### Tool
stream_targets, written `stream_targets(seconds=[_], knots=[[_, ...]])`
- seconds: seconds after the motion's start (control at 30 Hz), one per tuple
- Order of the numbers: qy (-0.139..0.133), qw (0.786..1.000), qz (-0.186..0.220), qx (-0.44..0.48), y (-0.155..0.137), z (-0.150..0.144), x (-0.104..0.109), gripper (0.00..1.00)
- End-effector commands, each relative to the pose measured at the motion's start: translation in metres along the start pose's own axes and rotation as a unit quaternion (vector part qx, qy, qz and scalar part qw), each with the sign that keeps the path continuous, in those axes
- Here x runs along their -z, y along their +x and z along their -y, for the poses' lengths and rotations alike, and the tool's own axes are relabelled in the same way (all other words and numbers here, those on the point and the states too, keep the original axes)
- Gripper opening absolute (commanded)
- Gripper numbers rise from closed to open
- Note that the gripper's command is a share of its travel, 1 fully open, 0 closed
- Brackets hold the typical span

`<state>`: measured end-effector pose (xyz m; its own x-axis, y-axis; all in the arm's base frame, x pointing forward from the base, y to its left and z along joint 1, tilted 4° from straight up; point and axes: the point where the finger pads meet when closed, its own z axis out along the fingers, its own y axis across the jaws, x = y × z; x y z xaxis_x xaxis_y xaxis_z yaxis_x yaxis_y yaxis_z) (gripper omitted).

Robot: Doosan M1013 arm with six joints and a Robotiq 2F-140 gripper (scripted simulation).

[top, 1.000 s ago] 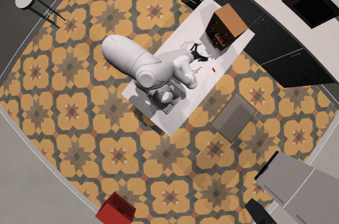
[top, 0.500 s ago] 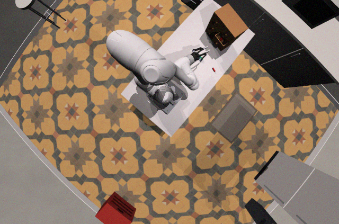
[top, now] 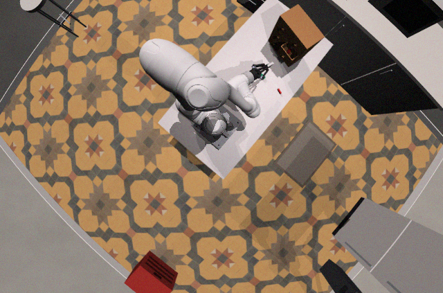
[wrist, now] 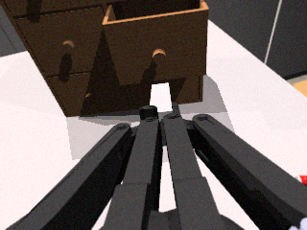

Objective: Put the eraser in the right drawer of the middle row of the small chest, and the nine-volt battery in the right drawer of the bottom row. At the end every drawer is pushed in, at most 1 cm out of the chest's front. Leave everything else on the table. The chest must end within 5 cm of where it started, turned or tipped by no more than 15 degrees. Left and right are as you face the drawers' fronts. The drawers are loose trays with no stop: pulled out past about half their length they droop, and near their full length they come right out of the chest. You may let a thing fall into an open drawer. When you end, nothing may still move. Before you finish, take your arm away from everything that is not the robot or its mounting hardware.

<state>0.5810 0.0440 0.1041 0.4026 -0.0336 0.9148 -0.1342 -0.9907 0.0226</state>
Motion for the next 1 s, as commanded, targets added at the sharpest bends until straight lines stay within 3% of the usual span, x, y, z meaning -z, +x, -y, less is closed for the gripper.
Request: stream_targets(seconds=[0.0, 0.7, 0.97], knots=[[0.0, 1.0, 0.0, 0.0, 0.0, 0.0, -0.004, 0.0], [0.0, 1.0, 0.0, 0.0, 0.003, 0.0, -0.059, 0.0], [0.0, 1.0, 0.0, 0.0, 0.003, 0.0, -0.066, 0.0]])
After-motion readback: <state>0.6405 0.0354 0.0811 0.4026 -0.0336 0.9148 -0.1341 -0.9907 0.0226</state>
